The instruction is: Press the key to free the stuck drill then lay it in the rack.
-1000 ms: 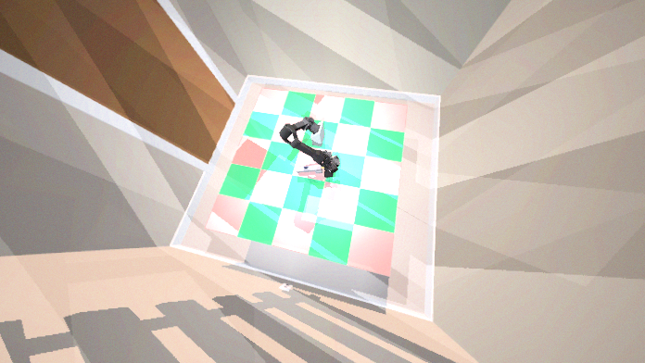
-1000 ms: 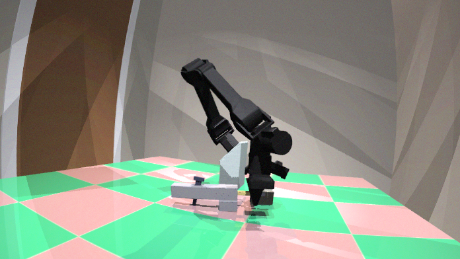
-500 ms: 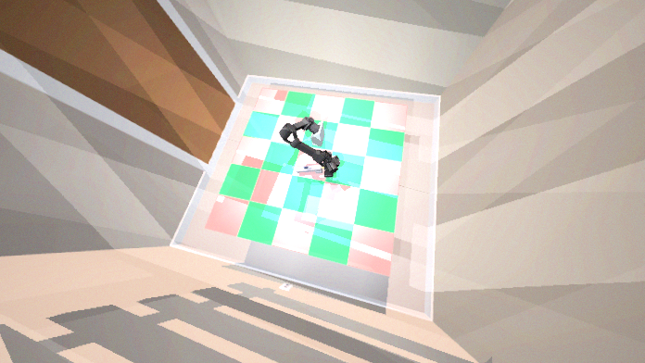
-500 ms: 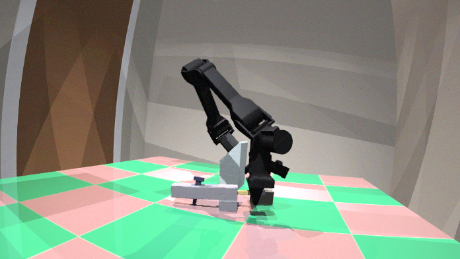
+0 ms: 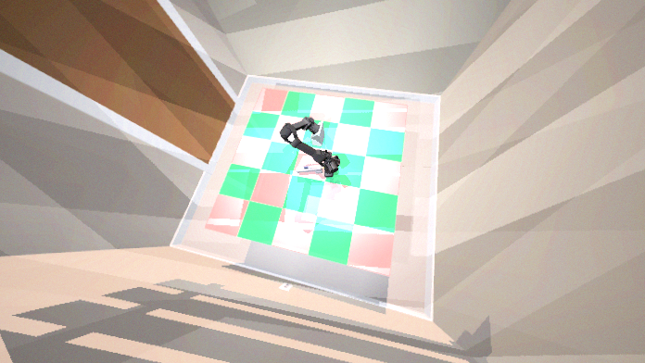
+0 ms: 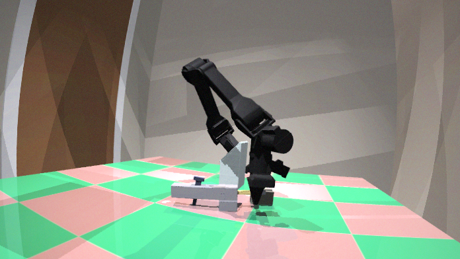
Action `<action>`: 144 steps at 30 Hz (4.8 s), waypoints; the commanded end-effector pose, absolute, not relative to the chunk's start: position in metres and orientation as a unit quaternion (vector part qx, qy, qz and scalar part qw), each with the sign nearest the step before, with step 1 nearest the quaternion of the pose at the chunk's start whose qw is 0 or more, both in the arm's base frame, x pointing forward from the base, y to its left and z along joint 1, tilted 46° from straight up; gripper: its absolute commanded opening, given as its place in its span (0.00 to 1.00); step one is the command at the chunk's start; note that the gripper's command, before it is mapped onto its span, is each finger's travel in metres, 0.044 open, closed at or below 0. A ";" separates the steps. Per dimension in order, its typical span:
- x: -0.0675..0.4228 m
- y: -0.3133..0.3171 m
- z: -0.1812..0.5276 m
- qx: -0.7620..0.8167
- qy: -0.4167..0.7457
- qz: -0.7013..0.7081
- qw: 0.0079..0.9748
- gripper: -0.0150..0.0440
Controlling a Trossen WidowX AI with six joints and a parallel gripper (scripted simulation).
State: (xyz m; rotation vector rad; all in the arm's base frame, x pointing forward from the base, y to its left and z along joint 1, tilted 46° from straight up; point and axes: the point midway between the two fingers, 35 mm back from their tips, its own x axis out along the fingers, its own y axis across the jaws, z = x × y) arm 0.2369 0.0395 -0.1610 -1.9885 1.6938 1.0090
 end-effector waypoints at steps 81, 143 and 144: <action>0.214 0.097 -0.192 -0.699 0.594 0.358 0.172 0.25; 0.213 0.110 -0.175 -0.699 0.594 0.358 0.172 0.25; 0.213 0.111 -0.175 -0.699 0.594 0.358 0.172 0.25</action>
